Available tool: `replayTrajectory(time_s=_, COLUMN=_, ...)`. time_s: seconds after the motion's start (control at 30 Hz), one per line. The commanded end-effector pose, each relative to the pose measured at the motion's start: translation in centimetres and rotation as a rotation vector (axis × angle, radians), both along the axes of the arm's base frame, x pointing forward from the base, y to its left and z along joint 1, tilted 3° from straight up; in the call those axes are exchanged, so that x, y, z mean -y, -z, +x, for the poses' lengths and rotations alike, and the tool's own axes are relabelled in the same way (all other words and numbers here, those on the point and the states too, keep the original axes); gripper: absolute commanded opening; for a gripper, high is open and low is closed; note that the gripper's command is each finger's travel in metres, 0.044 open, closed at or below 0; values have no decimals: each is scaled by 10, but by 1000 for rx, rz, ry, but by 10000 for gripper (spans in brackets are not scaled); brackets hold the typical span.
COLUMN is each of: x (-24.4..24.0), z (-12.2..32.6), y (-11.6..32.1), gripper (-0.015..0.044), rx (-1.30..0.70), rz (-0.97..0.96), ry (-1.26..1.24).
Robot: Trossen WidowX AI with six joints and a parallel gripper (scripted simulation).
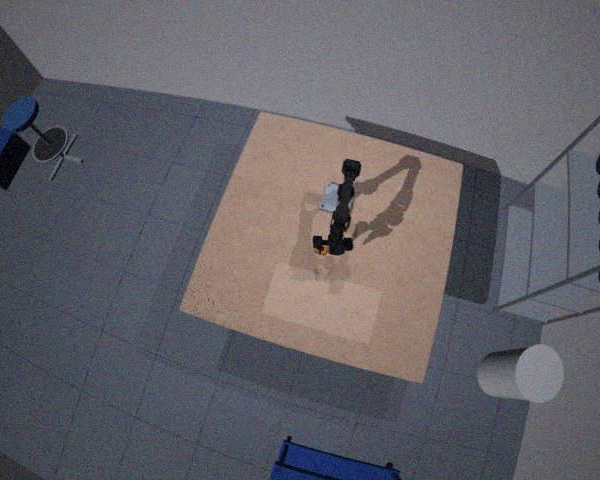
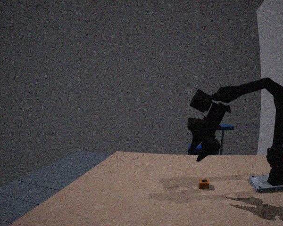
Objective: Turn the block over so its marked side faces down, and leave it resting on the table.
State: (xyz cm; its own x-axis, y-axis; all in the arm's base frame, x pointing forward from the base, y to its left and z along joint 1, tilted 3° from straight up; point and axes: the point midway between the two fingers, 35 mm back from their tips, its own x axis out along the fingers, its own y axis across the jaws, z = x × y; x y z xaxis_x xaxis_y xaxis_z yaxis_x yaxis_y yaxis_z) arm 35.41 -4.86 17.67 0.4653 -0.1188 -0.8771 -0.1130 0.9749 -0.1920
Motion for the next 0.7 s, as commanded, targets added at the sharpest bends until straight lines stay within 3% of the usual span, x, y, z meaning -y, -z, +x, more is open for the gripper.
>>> replayTrajectory(time_s=0.0, x=39, z=-44, y=48, gripper=440, rx=-337, rz=195, ry=262)
replayTrajectory(time_s=0.47, x=47, z=-48, y=56, gripper=440, rx=-392, rz=231, ry=309)
replayTrajectory(time_s=0.67, x=46, z=-46, y=89, gripper=440, rx=-392, rz=231, ry=309)
